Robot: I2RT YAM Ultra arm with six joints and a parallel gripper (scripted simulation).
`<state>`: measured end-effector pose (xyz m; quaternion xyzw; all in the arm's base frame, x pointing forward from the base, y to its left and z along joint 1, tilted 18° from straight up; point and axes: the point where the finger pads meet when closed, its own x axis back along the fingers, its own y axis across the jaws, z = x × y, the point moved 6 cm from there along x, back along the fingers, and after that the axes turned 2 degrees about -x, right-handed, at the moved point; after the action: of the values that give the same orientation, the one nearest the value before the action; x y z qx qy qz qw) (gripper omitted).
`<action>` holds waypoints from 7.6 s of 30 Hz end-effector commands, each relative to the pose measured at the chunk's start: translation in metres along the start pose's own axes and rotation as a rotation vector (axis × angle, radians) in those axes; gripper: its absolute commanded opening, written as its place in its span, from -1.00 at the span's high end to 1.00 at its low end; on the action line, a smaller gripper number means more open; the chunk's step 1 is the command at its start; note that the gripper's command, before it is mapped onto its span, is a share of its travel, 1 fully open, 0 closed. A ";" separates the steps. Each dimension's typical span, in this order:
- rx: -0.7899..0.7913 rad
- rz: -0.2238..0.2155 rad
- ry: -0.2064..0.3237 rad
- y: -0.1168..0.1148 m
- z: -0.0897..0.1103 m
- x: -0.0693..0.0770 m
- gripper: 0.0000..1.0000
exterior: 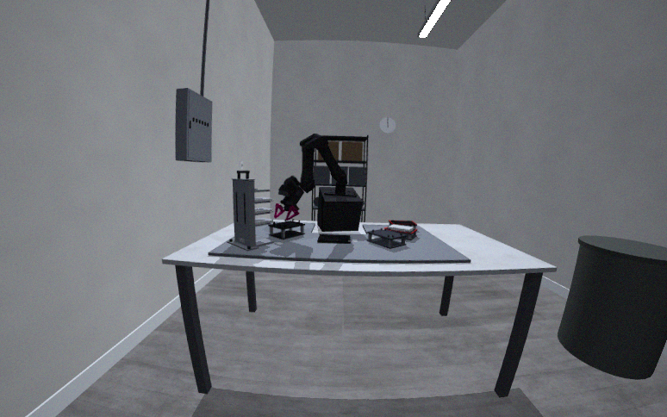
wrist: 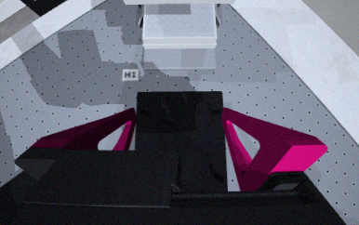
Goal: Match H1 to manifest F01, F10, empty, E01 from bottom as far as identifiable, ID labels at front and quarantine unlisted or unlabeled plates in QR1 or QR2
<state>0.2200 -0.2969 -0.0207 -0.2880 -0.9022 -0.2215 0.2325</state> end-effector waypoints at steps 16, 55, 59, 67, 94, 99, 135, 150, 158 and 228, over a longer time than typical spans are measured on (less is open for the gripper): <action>0.012 0.000 -0.027 -0.002 -0.004 0.026 -1.00; 0.012 0.000 -0.026 -0.003 0.014 0.057 -1.00; 0.012 0.000 -0.026 -0.003 0.023 0.047 -1.00; 0.011 0.000 -0.026 -0.004 0.035 0.035 -1.00; 0.011 0.000 -0.027 -0.003 0.013 0.015 -1.00; 0.011 0.000 -0.027 -0.002 0.009 0.010 -1.00; 0.011 0.000 -0.028 -0.001 -0.023 -0.019 -1.00; 0.012 0.000 -0.029 -0.001 -0.036 -0.031 -1.00; 0.012 0.000 -0.029 0.000 -0.041 -0.037 -1.00; 0.012 0.000 -0.030 0.001 -0.065 -0.058 -0.72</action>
<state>0.2832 -0.3529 -0.0052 -0.2875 -0.9056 -0.2150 0.2257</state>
